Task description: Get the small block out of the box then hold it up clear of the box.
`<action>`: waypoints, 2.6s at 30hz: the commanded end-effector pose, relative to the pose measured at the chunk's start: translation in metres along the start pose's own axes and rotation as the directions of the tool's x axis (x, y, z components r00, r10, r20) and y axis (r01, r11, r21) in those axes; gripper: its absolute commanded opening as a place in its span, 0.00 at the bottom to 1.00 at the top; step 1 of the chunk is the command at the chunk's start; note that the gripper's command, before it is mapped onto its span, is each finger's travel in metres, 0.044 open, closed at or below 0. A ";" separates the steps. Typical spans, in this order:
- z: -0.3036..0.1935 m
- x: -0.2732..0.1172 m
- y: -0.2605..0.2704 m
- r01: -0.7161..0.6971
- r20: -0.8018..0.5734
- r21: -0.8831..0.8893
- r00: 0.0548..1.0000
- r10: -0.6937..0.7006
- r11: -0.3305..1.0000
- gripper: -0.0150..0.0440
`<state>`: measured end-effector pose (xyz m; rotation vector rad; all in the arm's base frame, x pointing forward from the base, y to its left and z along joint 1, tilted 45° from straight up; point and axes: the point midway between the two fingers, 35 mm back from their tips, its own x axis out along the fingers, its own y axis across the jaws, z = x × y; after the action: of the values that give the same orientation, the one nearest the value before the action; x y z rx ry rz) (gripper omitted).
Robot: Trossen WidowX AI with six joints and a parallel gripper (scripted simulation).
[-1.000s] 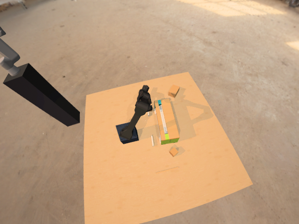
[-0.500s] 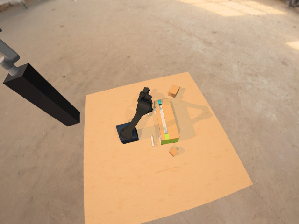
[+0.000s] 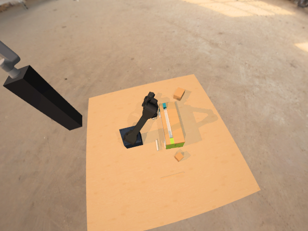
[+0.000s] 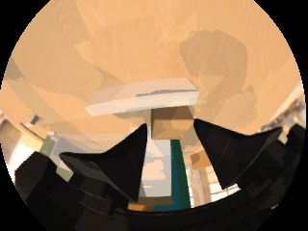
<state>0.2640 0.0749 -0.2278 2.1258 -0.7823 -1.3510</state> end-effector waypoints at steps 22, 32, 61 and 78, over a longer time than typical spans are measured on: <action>-0.023 -0.055 0.000 -0.002 0.002 -0.002 1.000 0.002 1.000 0.25; -0.035 -0.075 0.015 0.045 0.009 -0.100 0.999 -0.045 0.994 0.25; -0.051 -0.139 0.081 0.212 0.017 -0.472 0.973 -0.231 0.856 0.25; -0.049 -0.151 0.098 0.239 0.014 -0.561 0.960 -0.280 0.793 0.25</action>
<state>0.2411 0.1178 -0.0463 1.8393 -0.0380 -1.4059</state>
